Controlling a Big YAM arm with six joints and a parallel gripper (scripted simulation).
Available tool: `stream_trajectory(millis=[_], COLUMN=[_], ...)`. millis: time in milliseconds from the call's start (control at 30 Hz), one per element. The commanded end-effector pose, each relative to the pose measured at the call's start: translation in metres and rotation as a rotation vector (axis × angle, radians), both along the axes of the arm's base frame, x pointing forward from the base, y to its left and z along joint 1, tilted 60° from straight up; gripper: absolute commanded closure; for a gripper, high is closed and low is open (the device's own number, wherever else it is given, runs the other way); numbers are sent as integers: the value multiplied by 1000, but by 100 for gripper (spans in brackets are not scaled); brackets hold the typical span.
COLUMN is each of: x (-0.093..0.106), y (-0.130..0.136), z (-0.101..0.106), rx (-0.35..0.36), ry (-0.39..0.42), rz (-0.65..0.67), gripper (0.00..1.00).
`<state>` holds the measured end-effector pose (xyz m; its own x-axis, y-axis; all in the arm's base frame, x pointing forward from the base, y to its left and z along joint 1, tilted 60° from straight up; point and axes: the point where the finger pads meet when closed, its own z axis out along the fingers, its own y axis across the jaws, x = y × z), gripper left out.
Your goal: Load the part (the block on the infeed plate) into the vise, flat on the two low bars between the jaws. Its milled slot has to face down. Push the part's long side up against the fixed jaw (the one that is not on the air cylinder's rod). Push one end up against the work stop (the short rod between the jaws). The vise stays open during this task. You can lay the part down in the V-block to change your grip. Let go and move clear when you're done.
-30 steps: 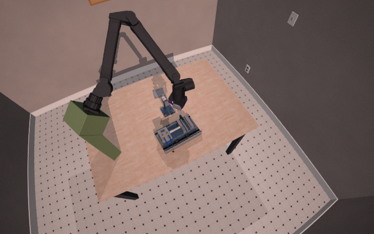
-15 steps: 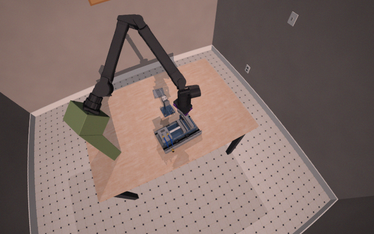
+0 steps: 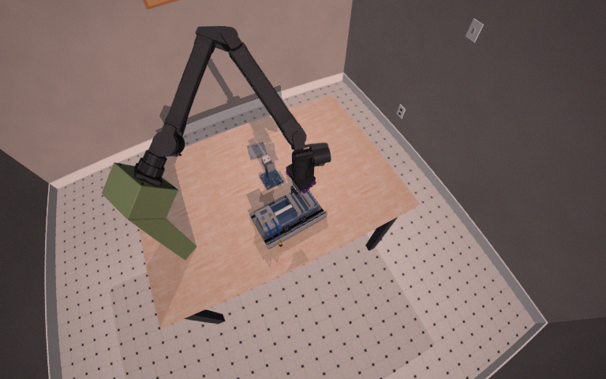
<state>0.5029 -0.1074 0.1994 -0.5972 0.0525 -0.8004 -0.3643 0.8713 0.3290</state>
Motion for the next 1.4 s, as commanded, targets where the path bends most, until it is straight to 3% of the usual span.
stream_trajectory(millis=[0,1367], x=[2,0], y=[-22,-23], z=[3,6], rx=[37,43], ry=[24,22], rz=[-56,-63], gripper=[100,100])
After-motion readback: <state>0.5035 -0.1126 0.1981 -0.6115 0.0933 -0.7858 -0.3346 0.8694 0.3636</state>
